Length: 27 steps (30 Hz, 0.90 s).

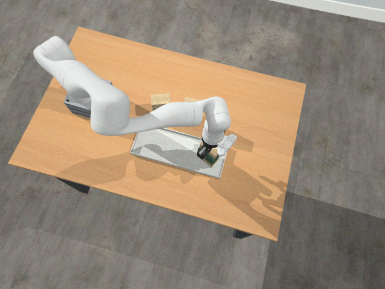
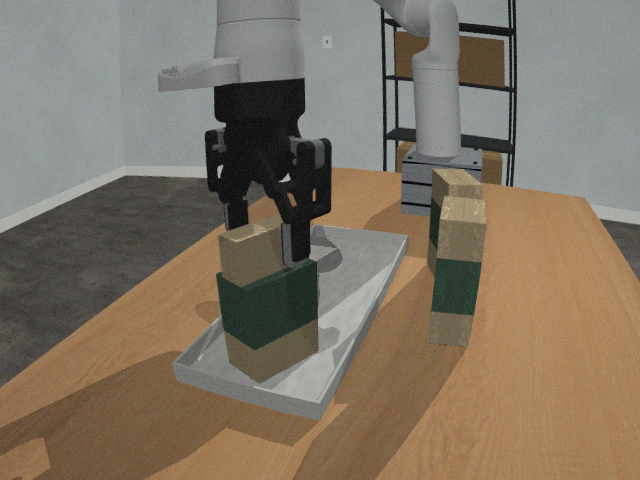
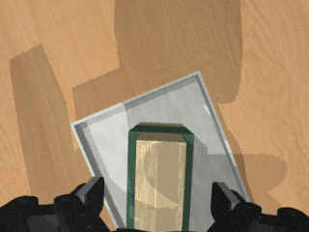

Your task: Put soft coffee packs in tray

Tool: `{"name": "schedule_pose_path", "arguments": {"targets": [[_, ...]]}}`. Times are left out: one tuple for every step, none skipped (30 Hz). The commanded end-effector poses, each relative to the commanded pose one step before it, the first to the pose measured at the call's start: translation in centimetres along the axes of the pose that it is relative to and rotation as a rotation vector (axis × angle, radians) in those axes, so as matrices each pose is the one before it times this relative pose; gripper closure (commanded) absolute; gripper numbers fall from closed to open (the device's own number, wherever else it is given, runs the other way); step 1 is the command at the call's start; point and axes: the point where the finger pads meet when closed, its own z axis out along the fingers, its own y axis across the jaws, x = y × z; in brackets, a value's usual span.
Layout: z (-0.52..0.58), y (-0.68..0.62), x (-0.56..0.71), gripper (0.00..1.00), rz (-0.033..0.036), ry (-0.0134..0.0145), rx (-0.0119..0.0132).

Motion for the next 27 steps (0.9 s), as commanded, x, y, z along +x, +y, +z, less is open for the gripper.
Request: {"name": "schedule_pose_path", "arguments": {"targets": [[-0.112,-0.021,0.059,0.19,0.00003,0.00208,0.00044],[0.0,0.0,0.0,0.19,0.0,0.0,0.0],[0.0,0.0,0.0,0.19,0.0,0.0,0.0],[0.0,0.0,0.0,0.19,0.0,0.0,0.0],[0.0,0.0,0.0,0.19,0.0,0.0,0.0],[0.0,0.0,0.0,0.19,0.0,0.0,0.0],[0.0,0.0,0.0,0.19,0.0,0.0,0.0],[0.0,0.0,0.0,0.19,0.0,0.0,0.0],[0.0,0.0,0.0,0.19,0.0,0.0,0.0],[0.0,0.0,0.0,0.19,0.0,0.0,0.0],[0.0,0.0,0.0,0.19,0.0,0.0,0.0],[0.0,0.0,0.0,0.19,0.0,0.0,0.0],[0.0,0.0,0.0,0.19,0.0,0.0,0.0],[0.0,0.0,0.0,0.19,0.0,0.0,0.0],[0.0,0.0,0.0,0.19,0.0,0.0,0.0],[0.0,0.0,0.0,0.19,0.0,0.0,0.0],[0.0,0.0,0.0,0.19,0.0,0.0,0.0],[0.0,0.0,0.0,0.19,0.0,0.0,0.0],[0.0,0.0,0.0,0.19,0.0,0.0,0.0],[0.0,0.0,0.0,0.19,0.0,0.0,0.0],[0.0,0.0,0.0,0.19,0.0,0.0,0.0],[0.0,0.0,0.0,0.19,0.0,0.0,0.0],[0.0,0.0,0.0,0.19,0.0,0.0,0.0],[0.0,0.0,0.0,0.19,0.0,0.0,0.0],[0.0,0.0,0.0,0.19,0.0,0.0,0.0],[0.0,0.0,0.0,0.19,0.0,0.0,0.0],[0.0,0.0,0.0,0.19,0.0,0.0,0.0]]}}
